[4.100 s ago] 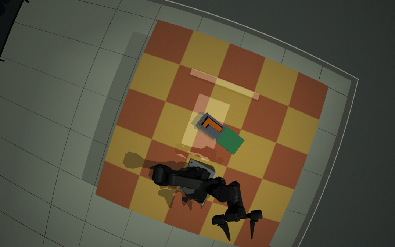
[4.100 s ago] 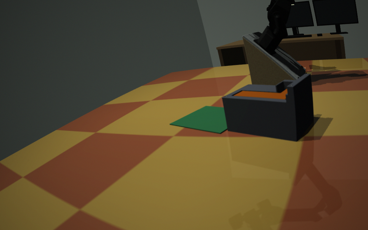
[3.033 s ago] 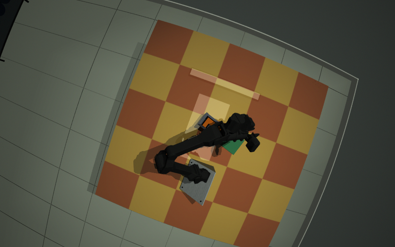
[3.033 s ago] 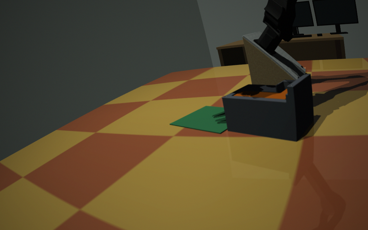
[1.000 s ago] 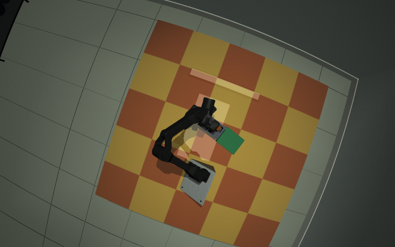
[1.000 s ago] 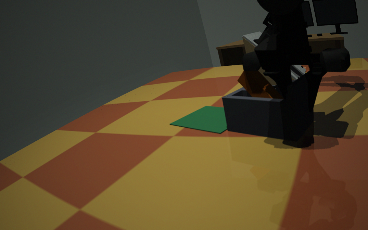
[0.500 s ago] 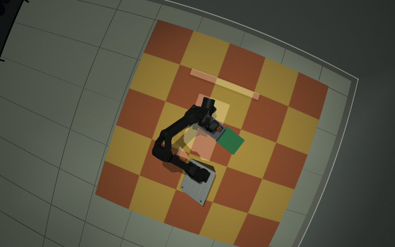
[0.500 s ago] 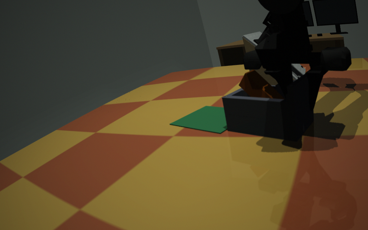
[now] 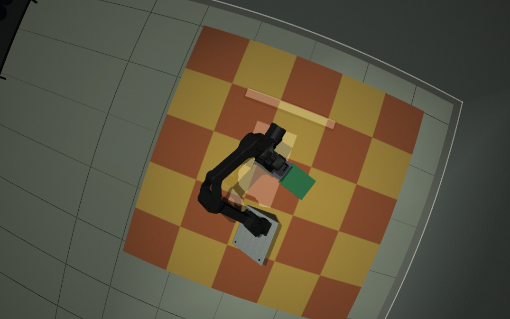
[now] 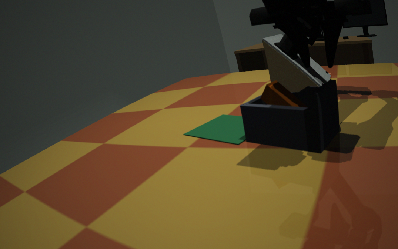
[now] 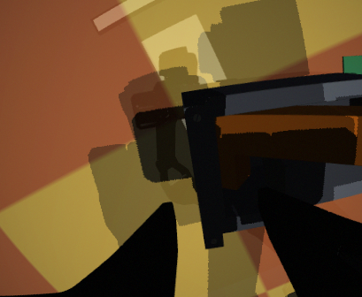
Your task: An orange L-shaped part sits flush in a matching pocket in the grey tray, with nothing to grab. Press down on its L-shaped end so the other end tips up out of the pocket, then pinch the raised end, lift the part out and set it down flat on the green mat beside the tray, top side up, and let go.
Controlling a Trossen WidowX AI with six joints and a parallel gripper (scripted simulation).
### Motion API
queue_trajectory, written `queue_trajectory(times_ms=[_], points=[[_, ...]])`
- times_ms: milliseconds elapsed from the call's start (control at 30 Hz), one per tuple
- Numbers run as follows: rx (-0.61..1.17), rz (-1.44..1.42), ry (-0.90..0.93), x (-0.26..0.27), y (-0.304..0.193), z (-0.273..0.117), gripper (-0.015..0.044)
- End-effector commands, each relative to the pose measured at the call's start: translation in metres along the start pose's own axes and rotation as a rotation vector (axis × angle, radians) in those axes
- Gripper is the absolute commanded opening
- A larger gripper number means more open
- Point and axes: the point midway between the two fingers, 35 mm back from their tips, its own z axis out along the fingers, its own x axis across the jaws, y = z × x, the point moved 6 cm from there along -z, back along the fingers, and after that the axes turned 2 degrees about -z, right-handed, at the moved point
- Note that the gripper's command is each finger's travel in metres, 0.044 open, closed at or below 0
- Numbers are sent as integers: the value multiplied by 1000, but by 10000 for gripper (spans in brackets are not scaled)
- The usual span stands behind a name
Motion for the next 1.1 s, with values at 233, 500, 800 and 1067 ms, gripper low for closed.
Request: queue_trajectory(times_ms=[233, 500, 800, 1067], points=[[-9, 0, 4, -2, -2, -22, 180], [-9, 0, 4, -2, -2, -22, 180], [-9, 0, 4, -2, -2, -22, 180], [-9, -134, 2, -9, 0, -23, 280]])
